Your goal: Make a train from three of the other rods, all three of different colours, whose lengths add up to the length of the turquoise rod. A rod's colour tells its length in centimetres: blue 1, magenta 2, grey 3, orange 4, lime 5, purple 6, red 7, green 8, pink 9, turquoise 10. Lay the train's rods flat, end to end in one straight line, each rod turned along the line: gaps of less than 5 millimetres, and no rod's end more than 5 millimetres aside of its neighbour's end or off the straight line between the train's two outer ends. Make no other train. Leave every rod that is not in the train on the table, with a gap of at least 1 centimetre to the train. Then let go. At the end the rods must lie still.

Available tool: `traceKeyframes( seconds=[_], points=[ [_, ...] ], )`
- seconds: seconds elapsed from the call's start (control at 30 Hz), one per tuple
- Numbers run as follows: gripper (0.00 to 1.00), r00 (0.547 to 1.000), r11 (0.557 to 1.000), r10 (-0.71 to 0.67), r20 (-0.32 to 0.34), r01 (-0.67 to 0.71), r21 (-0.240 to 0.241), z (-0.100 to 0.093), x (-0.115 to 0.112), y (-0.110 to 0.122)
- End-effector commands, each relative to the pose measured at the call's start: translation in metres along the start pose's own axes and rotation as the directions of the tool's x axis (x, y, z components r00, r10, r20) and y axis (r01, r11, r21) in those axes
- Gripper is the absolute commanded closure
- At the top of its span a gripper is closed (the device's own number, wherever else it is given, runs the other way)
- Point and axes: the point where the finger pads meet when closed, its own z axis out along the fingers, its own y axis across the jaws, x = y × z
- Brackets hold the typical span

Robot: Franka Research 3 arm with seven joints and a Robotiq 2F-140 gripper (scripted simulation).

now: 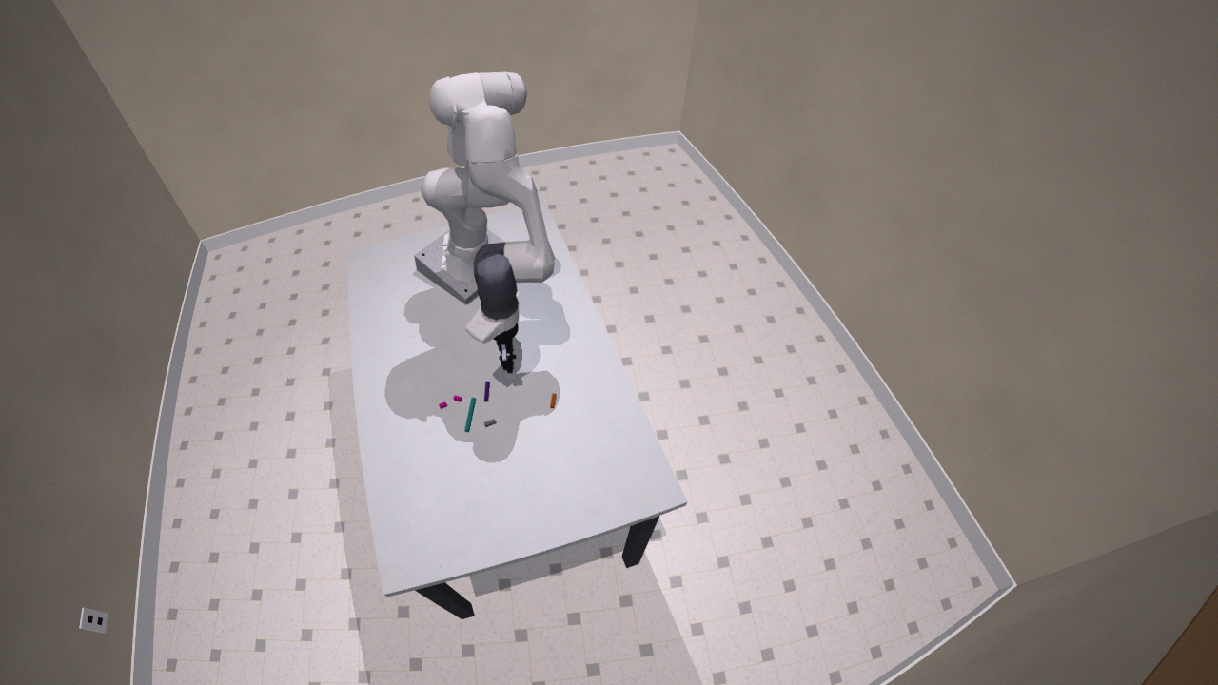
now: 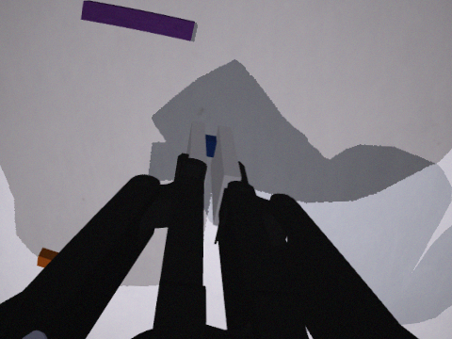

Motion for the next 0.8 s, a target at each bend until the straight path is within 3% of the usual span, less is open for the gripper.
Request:
traceKeyframes(
  seconds=[0.0,0.23,0.77],
  points=[
    [0.97,1.000,1.000,-0.007,0.001,0.007,0.002,0.0001,-0.0009,-0.0008],
    [0.97,1.000,1.000,-0.007,0.001,0.007,0.002,0.0001,-0.0009,-0.0008],
    [0.85,1.000,1.000,-0.007,0.001,0.007,0.002,0.0001,-0.0009,-0.0008]
  ],
)
